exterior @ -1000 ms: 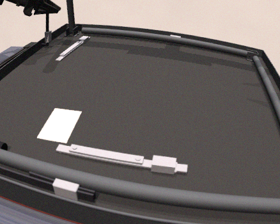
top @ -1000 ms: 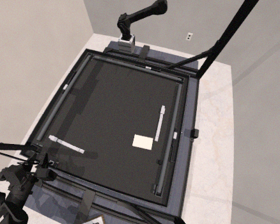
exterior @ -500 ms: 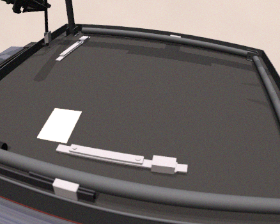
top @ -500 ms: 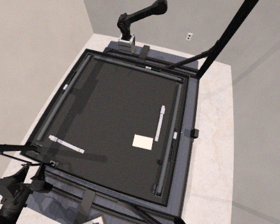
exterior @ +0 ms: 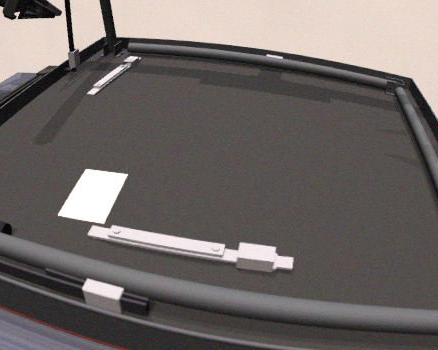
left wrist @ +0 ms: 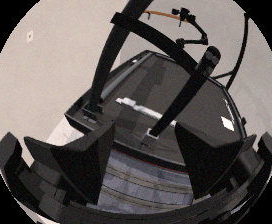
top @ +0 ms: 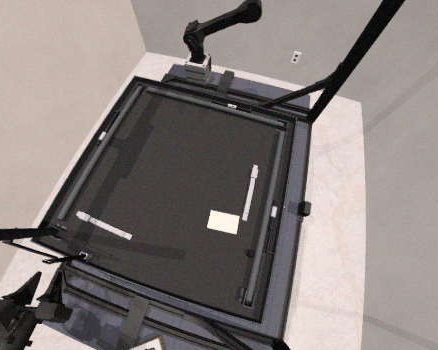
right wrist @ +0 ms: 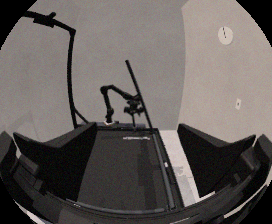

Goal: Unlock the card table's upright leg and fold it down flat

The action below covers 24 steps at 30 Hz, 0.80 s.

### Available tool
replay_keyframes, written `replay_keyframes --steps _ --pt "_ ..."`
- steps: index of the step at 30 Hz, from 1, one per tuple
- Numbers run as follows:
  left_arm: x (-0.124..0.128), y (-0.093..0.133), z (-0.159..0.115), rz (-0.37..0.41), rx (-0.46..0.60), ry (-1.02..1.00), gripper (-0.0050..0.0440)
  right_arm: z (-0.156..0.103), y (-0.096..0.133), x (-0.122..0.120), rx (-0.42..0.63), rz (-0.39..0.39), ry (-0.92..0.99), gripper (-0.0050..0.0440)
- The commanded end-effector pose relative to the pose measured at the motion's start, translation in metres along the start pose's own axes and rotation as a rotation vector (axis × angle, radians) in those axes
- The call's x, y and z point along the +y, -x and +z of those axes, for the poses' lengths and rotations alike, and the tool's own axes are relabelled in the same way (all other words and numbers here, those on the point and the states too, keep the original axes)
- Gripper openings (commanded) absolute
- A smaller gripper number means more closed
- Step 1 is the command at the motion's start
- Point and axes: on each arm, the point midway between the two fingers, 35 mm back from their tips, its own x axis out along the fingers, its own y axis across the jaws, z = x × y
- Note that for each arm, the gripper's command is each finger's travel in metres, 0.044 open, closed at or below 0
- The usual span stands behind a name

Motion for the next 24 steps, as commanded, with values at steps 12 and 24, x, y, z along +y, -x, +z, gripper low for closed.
replay_keyframes --steps 12,24 --pt "0.004 0.008 0.003 -0.128 0.115 0.273 0.0290 0.000 0.000 0.001 0.000 0.004 0.002 0.0400" --pt "-0.005 0.014 0.002 -0.189 0.167 0.413 0.0290 0.000 0.000 0.001 0.000 0.004 0.002 0.0400"
